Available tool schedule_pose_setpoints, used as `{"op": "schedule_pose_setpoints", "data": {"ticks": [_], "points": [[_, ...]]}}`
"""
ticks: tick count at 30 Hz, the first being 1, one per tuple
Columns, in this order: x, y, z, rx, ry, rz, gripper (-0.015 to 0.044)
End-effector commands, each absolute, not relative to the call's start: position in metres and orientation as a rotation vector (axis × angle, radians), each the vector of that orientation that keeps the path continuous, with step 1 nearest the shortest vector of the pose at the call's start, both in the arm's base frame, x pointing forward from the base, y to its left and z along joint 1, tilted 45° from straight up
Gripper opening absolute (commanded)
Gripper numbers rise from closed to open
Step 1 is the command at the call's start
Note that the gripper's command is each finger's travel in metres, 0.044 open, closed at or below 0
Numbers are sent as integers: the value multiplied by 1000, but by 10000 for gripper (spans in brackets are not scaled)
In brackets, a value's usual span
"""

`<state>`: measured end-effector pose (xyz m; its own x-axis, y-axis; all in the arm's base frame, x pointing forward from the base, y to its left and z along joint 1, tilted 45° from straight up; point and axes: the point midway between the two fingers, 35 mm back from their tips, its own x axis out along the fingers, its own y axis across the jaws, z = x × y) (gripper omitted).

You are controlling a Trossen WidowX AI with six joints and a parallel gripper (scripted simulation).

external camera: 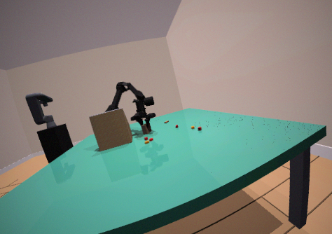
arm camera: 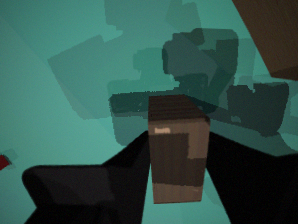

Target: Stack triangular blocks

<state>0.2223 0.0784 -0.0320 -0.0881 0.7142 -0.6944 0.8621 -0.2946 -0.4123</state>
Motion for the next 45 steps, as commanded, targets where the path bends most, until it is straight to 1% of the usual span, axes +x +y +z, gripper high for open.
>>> {"op": "schedule_pose_setpoints", "data": {"ticks": [1, 13, 30, 39, 41, 45], "points": [[222, 80, -32, 2009, 1758, -1332, 0], [223, 80, -32, 2007, 1757, -1336, 0], [222, 79, -32, 2001, 1755, -1330, 440], [223, 77, -31, 2001, 1754, -1331, 440], [228, 65, -21, 2000, 1746, -1333, 440], [235, 17, 24, 1998, 1742, -1337, 440]]}}
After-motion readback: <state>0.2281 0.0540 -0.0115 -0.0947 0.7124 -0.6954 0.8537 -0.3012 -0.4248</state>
